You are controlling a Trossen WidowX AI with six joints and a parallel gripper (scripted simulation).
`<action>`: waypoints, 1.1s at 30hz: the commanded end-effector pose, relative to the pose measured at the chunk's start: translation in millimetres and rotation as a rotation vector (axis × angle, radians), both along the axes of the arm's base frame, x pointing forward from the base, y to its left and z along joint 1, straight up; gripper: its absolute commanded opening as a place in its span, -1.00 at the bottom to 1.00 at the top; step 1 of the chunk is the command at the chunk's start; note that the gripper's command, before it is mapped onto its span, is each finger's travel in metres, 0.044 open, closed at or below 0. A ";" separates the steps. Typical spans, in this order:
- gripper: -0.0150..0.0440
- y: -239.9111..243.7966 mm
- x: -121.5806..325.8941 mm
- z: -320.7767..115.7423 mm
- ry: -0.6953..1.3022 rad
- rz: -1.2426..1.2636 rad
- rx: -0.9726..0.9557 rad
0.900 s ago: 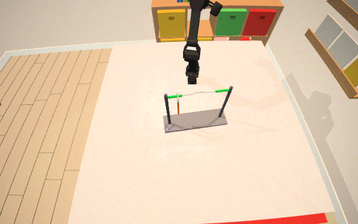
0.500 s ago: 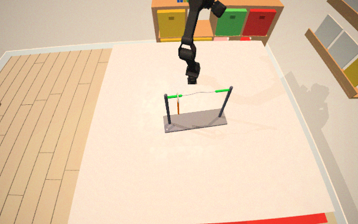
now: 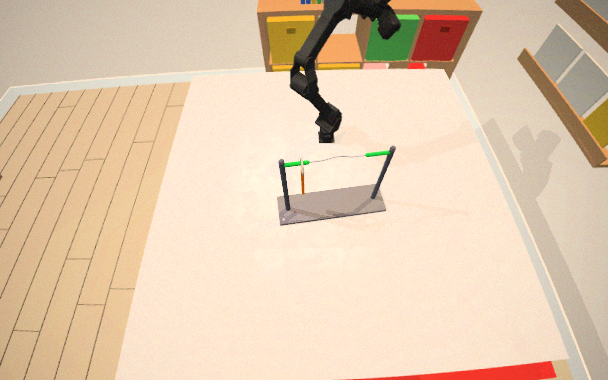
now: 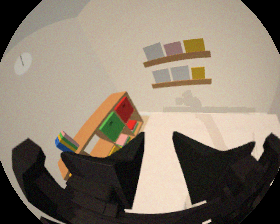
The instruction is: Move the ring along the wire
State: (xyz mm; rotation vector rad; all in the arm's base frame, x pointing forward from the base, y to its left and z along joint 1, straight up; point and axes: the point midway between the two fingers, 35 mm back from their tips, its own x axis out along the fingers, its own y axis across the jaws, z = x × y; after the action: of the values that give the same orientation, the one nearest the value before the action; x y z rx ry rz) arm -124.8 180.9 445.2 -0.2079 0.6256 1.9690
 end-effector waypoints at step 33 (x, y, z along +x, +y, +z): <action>0.05 86.9 233.9 -24.4 0.145 -1.002 0.137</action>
State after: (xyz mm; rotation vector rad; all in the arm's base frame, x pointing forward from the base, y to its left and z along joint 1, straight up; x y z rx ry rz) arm 88.0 270.4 423.8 0.2604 0.5420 1.1120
